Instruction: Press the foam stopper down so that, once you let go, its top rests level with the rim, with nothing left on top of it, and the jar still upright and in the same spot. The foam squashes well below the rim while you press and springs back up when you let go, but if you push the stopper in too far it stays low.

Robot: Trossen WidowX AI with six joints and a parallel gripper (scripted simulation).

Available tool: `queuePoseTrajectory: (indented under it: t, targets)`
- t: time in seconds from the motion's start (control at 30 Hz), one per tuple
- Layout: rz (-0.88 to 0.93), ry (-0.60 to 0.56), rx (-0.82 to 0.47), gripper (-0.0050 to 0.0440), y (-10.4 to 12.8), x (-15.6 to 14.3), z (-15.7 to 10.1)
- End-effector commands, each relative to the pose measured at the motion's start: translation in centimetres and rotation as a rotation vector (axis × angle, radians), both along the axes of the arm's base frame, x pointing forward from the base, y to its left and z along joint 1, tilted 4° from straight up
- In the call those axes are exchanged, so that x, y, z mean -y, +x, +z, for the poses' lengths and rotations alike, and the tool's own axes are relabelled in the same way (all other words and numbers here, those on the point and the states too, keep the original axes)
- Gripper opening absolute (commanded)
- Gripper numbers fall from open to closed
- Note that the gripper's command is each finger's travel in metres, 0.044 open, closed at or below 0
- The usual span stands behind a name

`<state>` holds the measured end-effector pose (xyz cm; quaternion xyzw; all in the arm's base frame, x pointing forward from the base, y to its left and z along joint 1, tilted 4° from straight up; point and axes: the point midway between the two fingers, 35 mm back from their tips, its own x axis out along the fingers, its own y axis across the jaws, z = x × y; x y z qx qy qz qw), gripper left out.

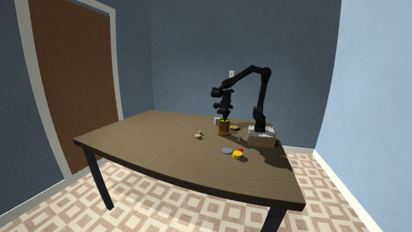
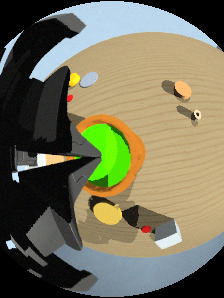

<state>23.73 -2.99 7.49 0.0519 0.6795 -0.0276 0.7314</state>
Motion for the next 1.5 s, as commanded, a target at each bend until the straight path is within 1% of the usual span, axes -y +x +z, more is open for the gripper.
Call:
queuePoseTrajectory:
  t: [0.0, 1.47]
  targets:
    - [-0.002, 0.002, 0.003, 0.0000, 0.03, -0.05, 0.01]
    - [-0.002, 0.001, 0.003, 0.0000, -0.13, -0.05, -0.47]
